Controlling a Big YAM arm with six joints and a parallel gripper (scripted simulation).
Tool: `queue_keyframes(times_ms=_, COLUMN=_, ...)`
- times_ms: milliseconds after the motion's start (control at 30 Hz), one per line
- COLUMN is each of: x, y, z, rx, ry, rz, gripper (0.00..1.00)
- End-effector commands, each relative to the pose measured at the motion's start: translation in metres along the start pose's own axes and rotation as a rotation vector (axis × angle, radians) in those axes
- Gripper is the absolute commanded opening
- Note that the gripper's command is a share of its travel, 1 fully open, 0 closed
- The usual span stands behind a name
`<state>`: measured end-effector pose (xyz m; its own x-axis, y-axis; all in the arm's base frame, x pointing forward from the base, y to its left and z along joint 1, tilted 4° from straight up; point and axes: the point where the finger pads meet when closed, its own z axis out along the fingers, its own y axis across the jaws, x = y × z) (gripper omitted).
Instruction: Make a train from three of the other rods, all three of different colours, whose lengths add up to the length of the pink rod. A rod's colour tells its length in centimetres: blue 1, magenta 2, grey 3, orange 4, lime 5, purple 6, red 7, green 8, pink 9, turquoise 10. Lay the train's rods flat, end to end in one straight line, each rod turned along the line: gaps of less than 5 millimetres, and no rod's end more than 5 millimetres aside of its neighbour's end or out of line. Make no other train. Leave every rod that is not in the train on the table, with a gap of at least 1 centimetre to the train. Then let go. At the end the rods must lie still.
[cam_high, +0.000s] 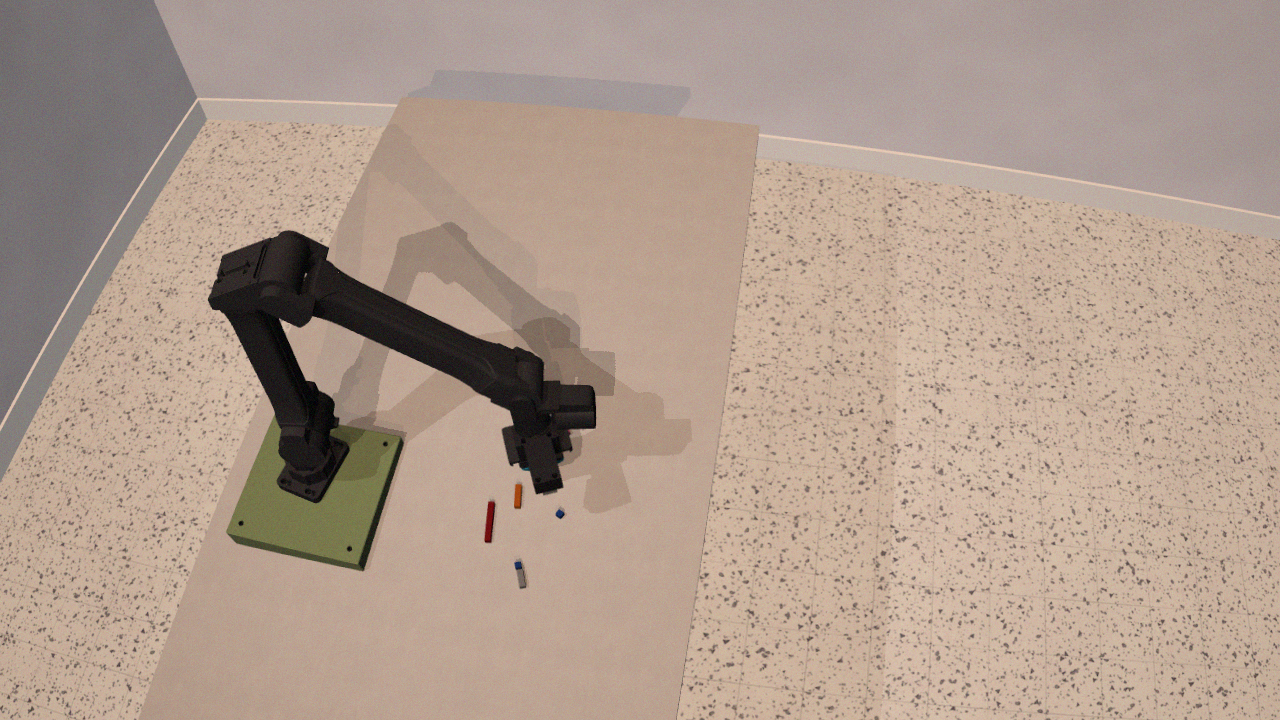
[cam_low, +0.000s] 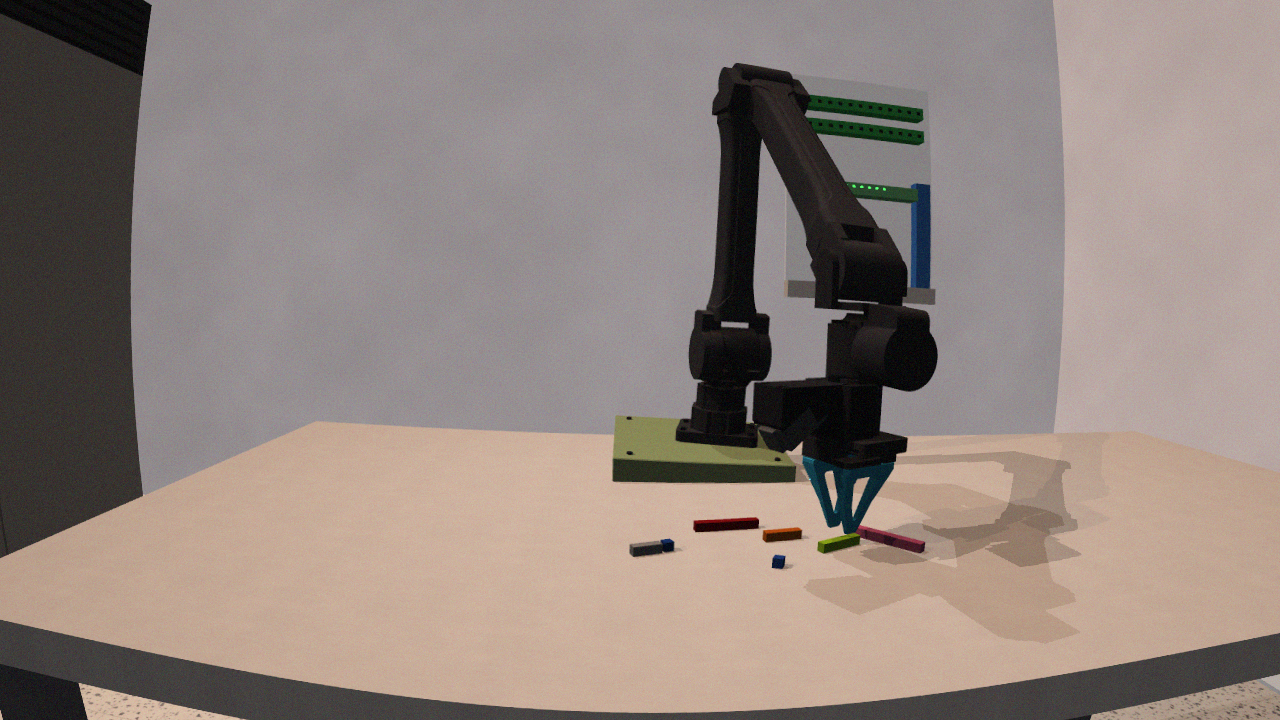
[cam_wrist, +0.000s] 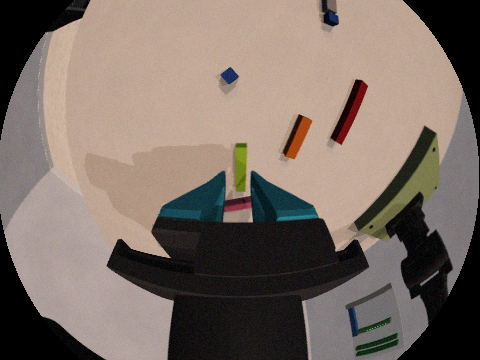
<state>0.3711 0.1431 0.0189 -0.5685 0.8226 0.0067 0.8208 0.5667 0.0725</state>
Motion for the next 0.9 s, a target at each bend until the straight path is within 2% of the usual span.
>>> queue_keyframes(times_ms=0, x=0.003, y=0.0006, z=0.002, rx=-0.001, ry=-0.004, rz=0.0, gripper=0.23)
queue_keyframes(times_ms=600, x=0.0031, y=0.0006, z=0.002, rx=-0.001, ry=-0.004, rz=0.0, gripper=0.23)
queue_keyframes(times_ms=867, x=0.0031, y=0.0014, z=-0.0065, rx=-0.021, ry=-0.009, rz=0.007, gripper=0.23)
